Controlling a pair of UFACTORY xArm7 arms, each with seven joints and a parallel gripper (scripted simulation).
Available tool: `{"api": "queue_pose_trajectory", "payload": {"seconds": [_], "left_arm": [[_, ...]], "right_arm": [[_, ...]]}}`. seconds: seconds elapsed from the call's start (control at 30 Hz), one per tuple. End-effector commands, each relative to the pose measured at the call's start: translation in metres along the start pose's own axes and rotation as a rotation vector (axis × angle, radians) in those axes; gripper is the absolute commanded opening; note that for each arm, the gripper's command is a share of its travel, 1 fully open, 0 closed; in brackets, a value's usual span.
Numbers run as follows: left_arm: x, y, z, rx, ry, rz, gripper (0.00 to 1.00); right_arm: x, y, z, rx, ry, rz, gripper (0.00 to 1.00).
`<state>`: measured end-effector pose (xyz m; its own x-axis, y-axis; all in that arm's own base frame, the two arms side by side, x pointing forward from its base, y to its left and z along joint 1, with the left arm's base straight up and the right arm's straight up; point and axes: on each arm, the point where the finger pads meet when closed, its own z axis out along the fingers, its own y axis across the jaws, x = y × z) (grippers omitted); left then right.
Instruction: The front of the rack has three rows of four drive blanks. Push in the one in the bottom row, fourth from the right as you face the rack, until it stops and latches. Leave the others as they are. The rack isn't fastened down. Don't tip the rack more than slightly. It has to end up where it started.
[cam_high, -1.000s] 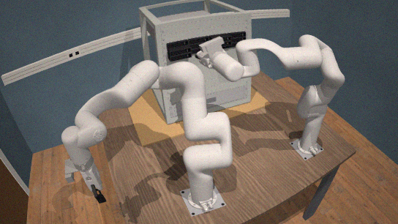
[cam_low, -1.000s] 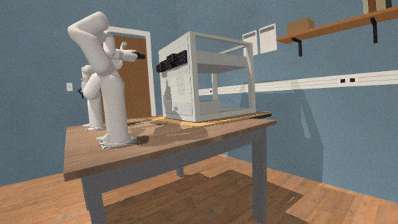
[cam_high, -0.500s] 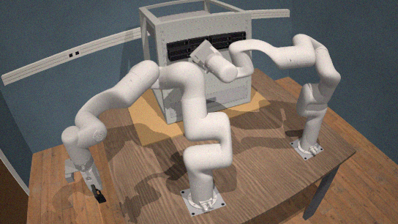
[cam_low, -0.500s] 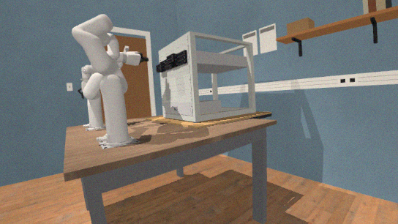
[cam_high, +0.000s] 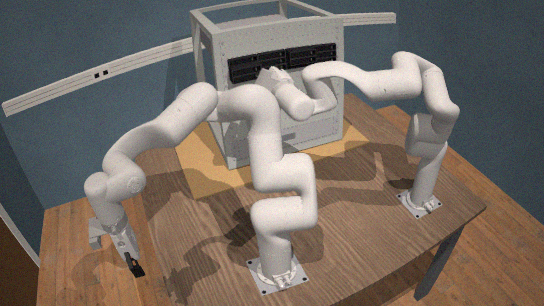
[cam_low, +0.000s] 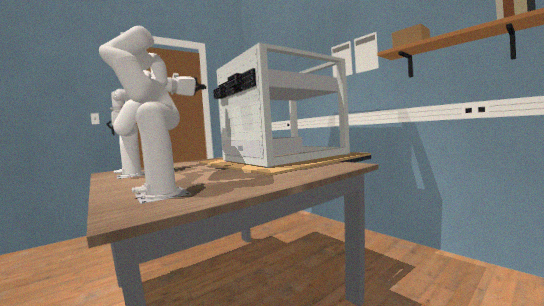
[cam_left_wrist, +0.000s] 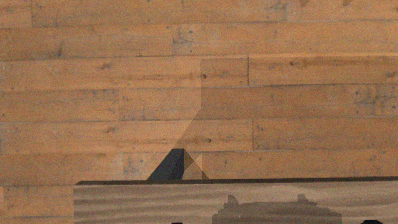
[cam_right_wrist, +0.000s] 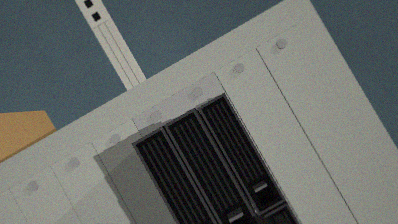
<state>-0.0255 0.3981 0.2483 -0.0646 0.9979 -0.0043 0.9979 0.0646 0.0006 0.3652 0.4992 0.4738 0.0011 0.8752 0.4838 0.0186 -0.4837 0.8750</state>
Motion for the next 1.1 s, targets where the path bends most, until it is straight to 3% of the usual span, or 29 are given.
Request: {"api": "queue_pose_trajectory", "payload": {"seconds": [0.0, 0.37, 1.07], "left_arm": [[0.001, 0.000, -0.002, 0.001, 0.004, 0.000, 1.00], [0.001, 0.000, -0.002, 0.001, 0.004, 0.000, 1.00], [0.001, 0.000, -0.002, 0.001, 0.004, 0.000, 1.00]], "right_arm": [[0.002, -0.009, 0.006, -0.011, -0.021, -0.114, 0.00], [0.002, -0.032, 0.014, -0.018, -0.023, -0.328, 0.00], [0.001, -0.051, 0.018, -0.024, -0.024, -0.484, 0.00]]}}
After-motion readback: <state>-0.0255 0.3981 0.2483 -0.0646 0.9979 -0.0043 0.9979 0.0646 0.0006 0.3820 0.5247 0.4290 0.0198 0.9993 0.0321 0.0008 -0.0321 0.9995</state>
